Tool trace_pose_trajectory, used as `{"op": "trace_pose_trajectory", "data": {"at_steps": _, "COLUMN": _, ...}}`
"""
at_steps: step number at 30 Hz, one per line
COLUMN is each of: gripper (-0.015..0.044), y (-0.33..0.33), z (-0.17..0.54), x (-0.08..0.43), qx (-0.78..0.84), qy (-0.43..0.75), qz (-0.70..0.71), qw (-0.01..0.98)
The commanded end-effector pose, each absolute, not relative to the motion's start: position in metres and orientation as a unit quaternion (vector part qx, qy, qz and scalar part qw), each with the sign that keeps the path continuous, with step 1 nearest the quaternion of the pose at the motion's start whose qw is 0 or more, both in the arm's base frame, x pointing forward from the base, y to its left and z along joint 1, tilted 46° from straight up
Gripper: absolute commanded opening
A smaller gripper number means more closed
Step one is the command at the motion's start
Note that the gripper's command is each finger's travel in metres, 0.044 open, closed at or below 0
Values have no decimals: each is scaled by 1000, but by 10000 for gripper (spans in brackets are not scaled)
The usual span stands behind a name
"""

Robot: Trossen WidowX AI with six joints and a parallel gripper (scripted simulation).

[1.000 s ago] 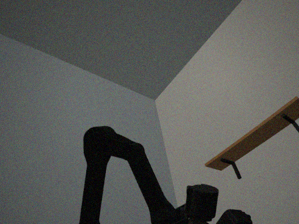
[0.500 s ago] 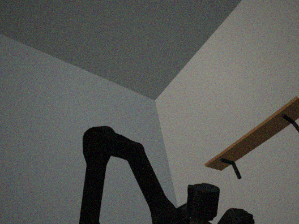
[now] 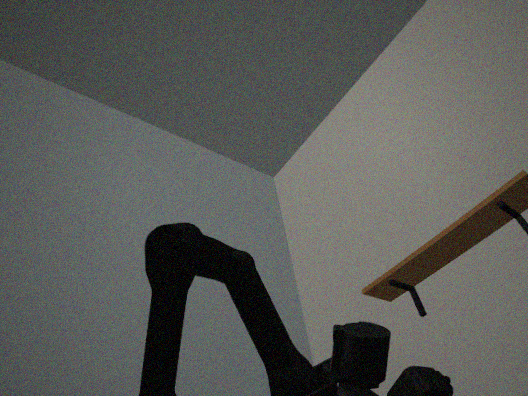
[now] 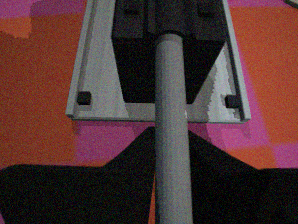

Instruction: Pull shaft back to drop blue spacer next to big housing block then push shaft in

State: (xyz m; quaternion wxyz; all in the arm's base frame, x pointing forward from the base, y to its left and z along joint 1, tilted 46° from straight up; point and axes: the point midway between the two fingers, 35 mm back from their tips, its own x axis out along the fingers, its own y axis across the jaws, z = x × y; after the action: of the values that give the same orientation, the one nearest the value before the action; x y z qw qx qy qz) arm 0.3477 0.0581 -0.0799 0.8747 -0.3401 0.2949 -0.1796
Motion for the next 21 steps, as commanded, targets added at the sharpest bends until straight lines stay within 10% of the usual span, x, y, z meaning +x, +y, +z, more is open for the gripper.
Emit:
{"op": "trace_pose_trajectory", "data": {"at_steps": 1, "gripper": 0, "y": 60, "z": -79, "x": 352, "qx": -338, "qy": 293, "qz": -177, "qw": 877}}
{"op": "trace_pose_trajectory", "data": {"at_steps": 21, "gripper": 0, "y": 60, "z": -78, "x": 359, "qx": -338, "qy": 293, "qz": -177, "qw": 877}}
